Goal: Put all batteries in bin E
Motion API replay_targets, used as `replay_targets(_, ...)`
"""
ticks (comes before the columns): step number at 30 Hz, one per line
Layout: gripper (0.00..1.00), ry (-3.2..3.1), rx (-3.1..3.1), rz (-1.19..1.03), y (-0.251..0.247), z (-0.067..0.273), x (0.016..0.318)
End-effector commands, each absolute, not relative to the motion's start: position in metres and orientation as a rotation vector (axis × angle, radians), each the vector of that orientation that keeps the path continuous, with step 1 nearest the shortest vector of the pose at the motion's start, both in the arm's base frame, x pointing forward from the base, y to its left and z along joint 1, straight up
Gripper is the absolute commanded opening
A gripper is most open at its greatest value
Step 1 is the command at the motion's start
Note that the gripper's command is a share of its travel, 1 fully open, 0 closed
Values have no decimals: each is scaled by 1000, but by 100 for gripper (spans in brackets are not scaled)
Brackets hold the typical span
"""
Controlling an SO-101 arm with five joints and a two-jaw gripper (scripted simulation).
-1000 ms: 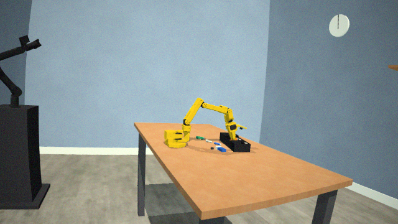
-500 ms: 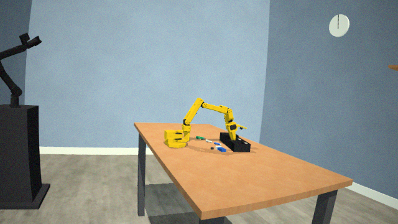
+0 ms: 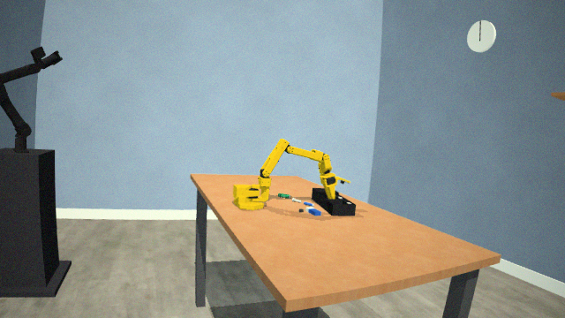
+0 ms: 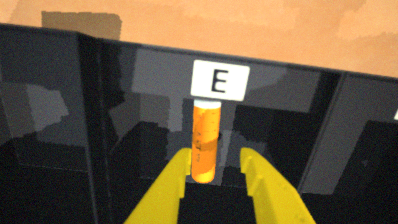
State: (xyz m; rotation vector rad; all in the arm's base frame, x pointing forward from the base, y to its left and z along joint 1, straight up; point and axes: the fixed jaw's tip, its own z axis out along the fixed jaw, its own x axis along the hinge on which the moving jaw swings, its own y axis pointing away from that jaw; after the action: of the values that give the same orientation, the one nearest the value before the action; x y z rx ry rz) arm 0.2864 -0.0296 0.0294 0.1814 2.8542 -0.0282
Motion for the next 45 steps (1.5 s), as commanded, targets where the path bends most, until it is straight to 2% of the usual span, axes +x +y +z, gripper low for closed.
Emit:
replay_targets(1, 16, 2789, 197, -32, -32, 44, 293)
replay_targets(23, 16, 2789, 197, -32, -30, 88, 280)
replay_targets(45, 16, 2789, 197, -32, -30, 91, 279)
